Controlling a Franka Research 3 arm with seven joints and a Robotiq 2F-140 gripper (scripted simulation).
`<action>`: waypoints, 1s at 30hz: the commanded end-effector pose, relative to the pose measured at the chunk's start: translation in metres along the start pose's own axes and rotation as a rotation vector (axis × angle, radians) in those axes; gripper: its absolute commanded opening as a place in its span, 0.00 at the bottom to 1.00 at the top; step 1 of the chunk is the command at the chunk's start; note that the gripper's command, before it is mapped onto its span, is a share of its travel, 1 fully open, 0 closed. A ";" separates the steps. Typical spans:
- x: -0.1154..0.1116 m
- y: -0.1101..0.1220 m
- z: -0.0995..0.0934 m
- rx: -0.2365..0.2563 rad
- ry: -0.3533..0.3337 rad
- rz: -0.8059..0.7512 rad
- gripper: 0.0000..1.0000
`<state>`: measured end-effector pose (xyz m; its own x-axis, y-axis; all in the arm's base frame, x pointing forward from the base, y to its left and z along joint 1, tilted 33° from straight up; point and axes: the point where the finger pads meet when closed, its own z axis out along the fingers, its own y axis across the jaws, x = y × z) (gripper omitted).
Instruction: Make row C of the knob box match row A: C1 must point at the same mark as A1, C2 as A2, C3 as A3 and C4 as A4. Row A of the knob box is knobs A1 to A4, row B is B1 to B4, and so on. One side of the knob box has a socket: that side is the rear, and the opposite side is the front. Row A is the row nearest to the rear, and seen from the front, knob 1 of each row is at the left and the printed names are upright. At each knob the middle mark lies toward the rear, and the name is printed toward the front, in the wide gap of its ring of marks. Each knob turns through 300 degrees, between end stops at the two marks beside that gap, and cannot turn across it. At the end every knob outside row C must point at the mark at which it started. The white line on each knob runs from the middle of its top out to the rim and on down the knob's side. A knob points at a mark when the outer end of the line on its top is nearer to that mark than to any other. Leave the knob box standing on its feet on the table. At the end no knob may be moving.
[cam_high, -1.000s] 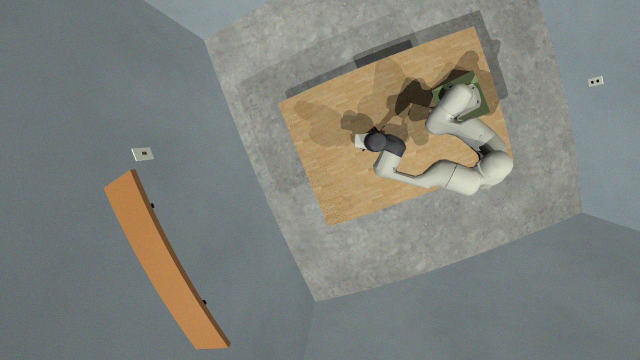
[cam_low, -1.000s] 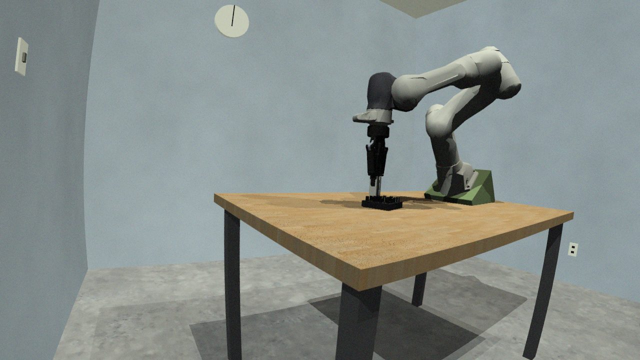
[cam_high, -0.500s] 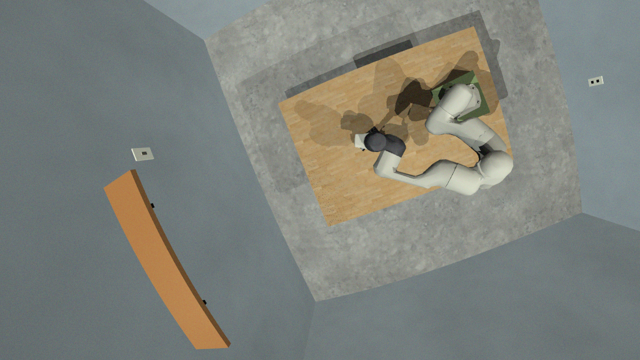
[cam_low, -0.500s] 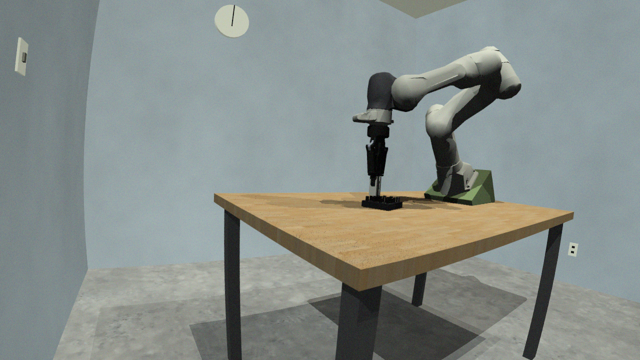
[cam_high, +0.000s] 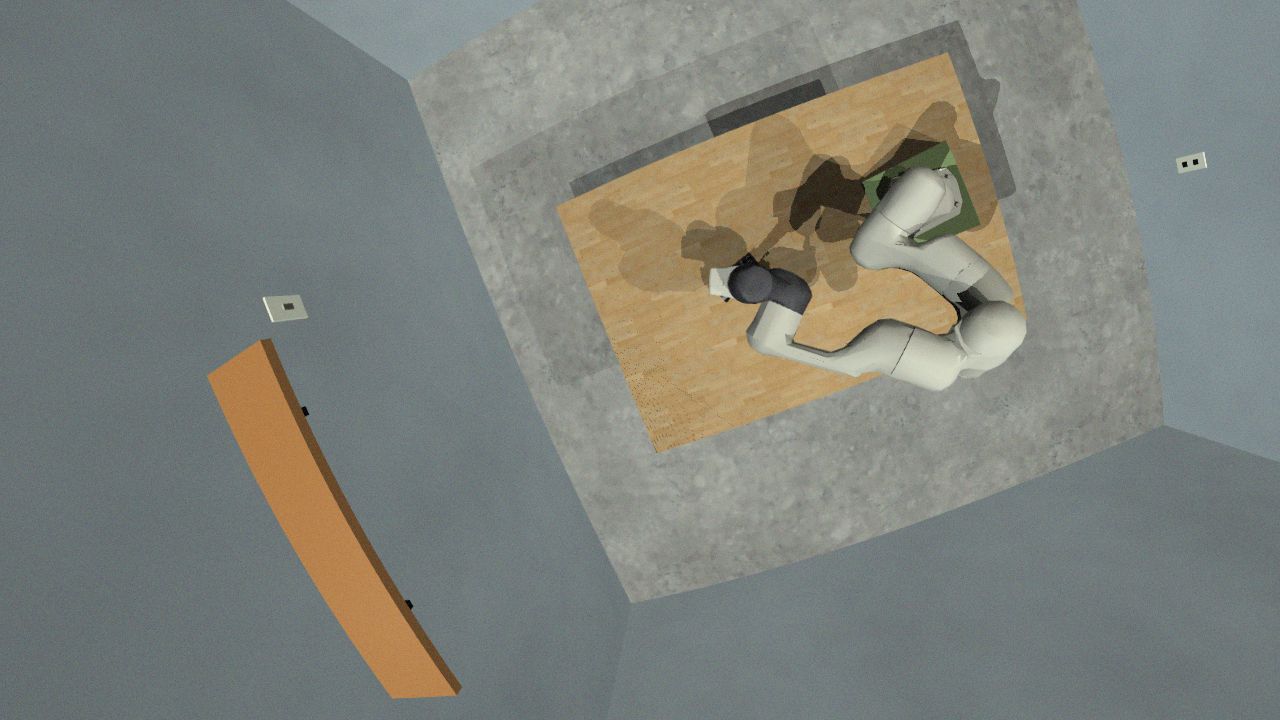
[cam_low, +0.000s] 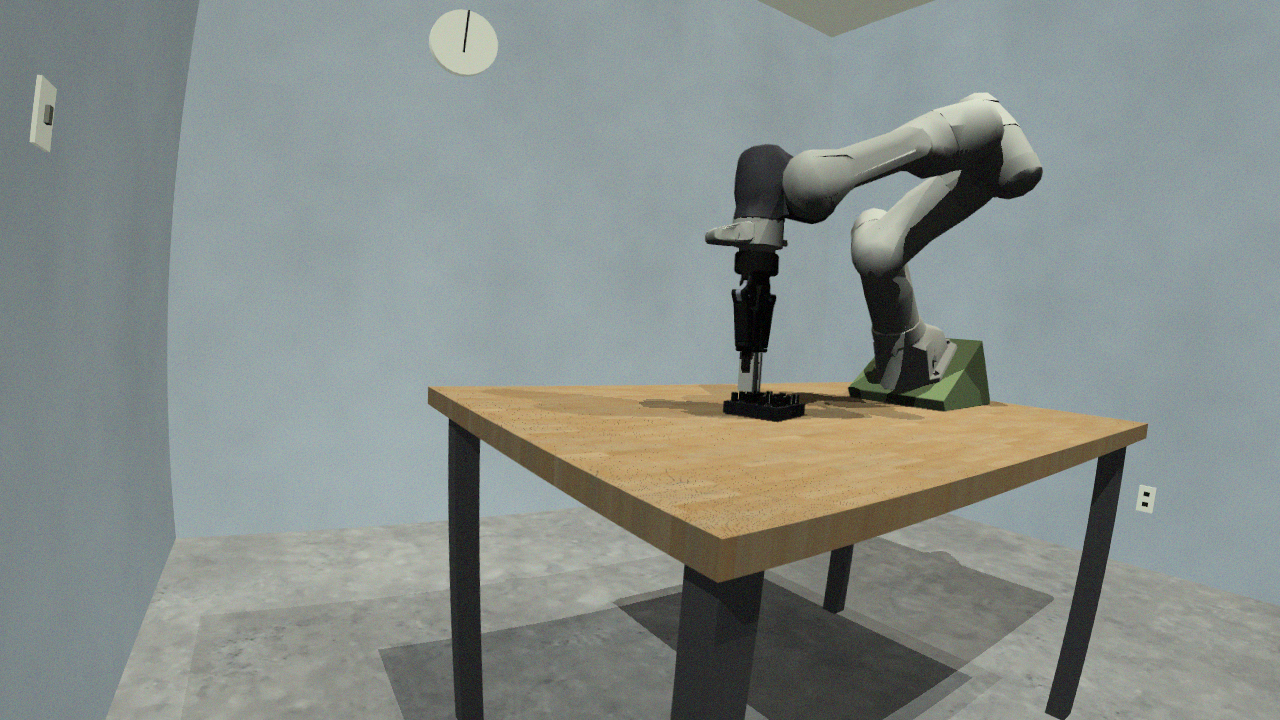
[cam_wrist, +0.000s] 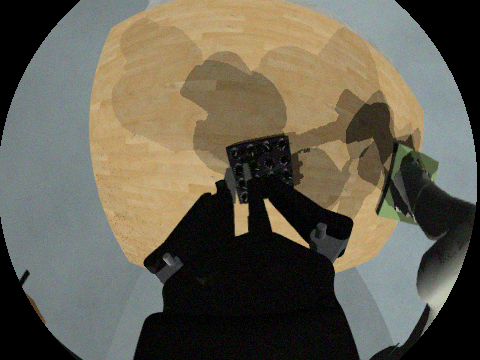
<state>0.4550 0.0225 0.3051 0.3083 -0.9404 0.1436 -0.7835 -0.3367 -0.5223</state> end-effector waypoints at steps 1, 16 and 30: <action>0.001 0.000 0.002 0.002 0.000 0.000 0.12; 0.001 0.000 0.011 0.002 0.000 0.000 0.12; 0.001 0.000 0.014 0.002 0.000 0.000 0.12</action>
<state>0.4622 0.0232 0.2936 0.3072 -0.9410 0.1419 -0.7844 -0.3348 -0.5222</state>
